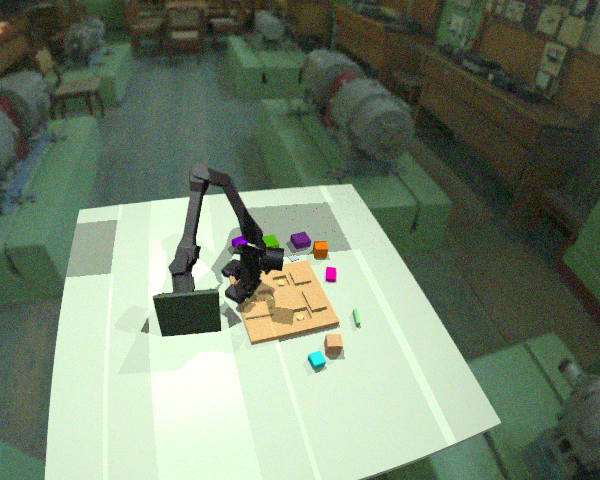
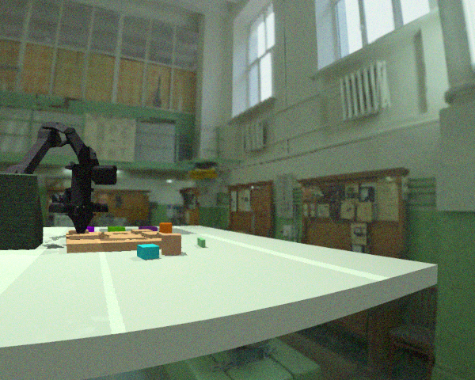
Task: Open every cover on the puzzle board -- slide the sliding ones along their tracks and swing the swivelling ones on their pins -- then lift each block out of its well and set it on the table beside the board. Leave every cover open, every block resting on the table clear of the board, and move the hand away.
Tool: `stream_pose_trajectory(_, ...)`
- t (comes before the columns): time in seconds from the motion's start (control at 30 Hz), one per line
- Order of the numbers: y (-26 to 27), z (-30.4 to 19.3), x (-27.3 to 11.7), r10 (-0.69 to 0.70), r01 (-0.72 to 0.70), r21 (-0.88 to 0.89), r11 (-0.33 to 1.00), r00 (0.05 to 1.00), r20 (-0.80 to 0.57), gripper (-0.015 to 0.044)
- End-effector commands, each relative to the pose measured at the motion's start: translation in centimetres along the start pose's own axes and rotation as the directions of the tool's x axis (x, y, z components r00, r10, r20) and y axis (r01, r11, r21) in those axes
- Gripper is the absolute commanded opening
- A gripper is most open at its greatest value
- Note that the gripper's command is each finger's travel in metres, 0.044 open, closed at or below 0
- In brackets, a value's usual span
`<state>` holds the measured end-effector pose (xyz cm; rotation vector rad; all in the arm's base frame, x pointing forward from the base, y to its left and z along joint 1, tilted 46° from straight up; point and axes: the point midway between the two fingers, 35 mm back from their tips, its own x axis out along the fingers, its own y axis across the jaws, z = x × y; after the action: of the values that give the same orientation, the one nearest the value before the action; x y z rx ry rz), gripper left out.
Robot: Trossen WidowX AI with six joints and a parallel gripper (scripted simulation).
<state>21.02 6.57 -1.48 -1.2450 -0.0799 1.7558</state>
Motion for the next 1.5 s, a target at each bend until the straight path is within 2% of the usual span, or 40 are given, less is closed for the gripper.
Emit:
stream_pose_trajectory(0.0, 0.0, 0.5, 0.2, -0.004, 0.004, 0.003, 1.000, 1.000, 0.008, 0.0000)
stream_pose_trajectory(0.37, 0.0, 0.5, 0.2, -0.004, 0.004, 0.001, 1.000, 1.000, 0.008, 0.0000)
stream_pose_trajectory(0.57, 0.0, 0.1, -0.6, -0.003, 0.003, 0.158, 0.987, 1.000, -0.004, 0.0144)
stream_pose_trajectory(0.77, -0.1, -0.1, -1.5, -0.002, 0.004, 0.366, 0.931, 1.000, -0.005, 0.0144)
stream_pose_trajectory(1.1, -0.1, -0.2, -2.9, 0.000, 0.002, 0.667, 0.745, 1.000, -0.003, 0.0144)
stream_pose_trajectory(1.47, -0.1, -0.2, -4.5, 0.000, 0.000, 0.901, 0.434, 1.000, 0.000, 0.0144)
